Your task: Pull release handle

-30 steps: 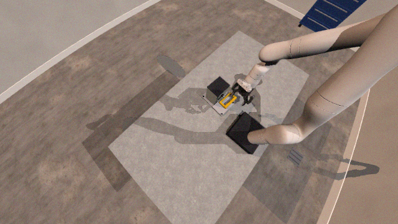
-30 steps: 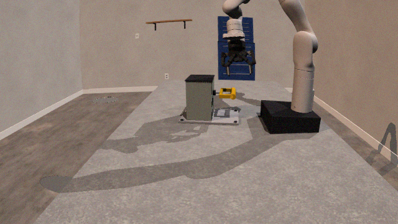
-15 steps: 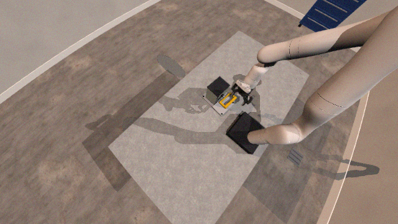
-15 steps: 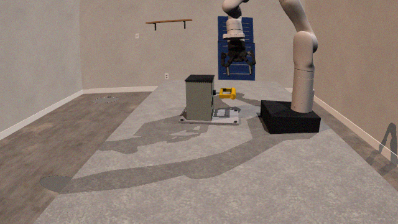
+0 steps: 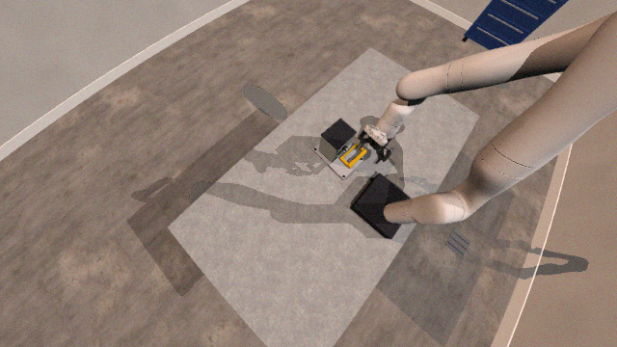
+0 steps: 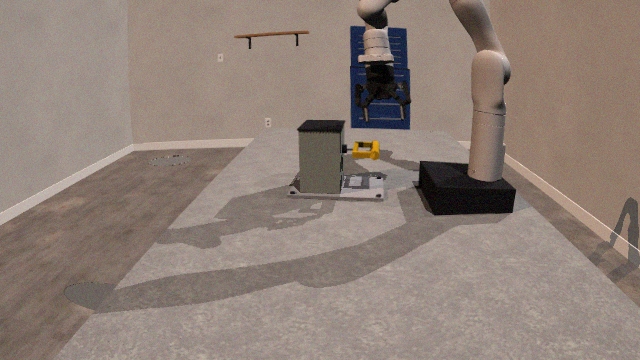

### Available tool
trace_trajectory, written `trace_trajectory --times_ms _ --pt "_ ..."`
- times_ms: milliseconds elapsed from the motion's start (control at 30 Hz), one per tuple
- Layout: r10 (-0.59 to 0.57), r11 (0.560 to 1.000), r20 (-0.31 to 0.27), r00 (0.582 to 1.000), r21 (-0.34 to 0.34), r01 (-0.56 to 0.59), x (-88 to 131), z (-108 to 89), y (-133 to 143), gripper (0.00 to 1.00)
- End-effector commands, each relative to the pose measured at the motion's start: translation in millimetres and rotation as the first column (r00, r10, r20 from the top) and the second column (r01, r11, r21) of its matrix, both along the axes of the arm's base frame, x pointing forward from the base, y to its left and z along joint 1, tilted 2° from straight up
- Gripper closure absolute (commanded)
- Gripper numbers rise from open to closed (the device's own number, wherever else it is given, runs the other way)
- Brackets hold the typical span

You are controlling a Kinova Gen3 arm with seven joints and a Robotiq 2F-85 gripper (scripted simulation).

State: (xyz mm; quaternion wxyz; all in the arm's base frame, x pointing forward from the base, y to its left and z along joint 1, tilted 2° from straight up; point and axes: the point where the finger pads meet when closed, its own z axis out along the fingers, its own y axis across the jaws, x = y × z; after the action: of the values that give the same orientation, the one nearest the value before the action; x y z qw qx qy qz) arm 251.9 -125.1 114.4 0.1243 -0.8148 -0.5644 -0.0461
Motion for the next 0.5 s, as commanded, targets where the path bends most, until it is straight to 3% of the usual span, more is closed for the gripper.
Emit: trace_trajectory --times_ms 0,467 --pt "0.005 1.0 0.002 1.0 -0.002 -0.005 1.0 0.8 1.0 0.0" --pt "0.024 0.999 -0.001 1.0 -0.045 -0.024 2.8 0.7 0.1 0.0"
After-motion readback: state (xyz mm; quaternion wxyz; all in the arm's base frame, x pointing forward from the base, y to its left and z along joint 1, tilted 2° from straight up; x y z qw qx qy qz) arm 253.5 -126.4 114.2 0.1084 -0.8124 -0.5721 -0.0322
